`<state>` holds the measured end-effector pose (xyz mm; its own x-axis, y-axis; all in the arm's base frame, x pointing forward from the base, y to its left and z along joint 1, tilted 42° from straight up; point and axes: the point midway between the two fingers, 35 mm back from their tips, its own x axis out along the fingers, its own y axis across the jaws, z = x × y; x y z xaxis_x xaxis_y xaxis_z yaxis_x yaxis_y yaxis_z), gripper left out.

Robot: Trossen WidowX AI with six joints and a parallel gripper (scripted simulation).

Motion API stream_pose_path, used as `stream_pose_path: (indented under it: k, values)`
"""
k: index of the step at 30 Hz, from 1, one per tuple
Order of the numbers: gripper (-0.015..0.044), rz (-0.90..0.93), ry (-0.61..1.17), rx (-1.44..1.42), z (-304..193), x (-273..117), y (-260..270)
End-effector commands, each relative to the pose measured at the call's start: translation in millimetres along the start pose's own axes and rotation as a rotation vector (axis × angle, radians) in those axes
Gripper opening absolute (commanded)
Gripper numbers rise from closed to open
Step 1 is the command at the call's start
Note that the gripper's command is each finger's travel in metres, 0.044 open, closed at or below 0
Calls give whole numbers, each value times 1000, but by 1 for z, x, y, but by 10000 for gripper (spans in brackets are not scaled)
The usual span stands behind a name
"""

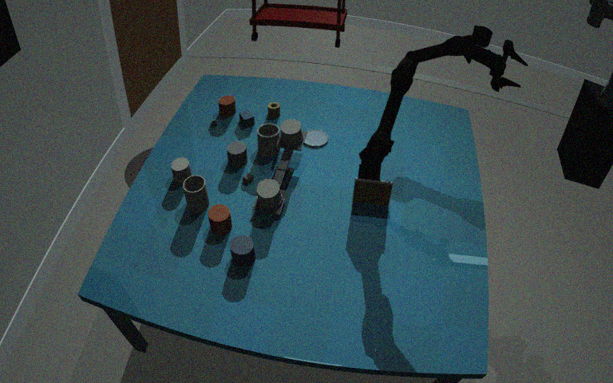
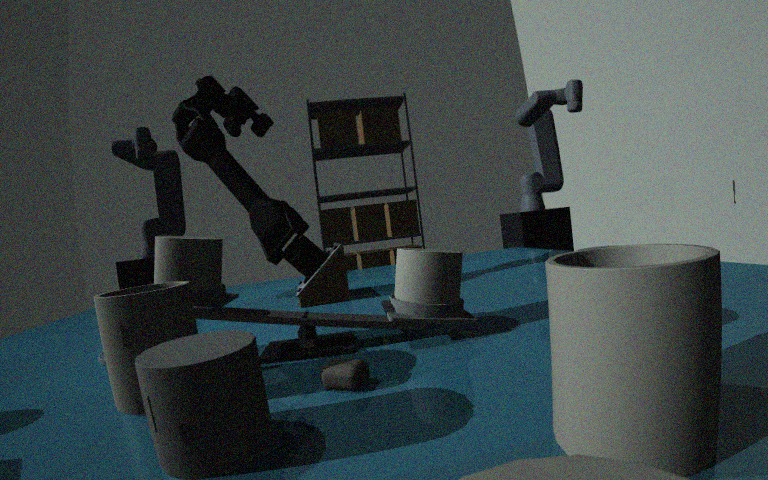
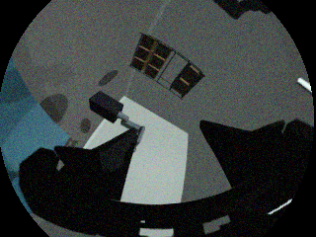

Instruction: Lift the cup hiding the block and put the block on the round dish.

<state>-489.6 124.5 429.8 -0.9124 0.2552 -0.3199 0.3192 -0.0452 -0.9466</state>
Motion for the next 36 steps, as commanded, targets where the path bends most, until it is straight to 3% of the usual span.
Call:
stream_pose_path:
  k: [1,18,36]
  values:
    - [426,2,3,4,-1,0,1]
    - [440,184,324,433,-106,-3,76]
    - [440,270,746,884,-204,-47,165]
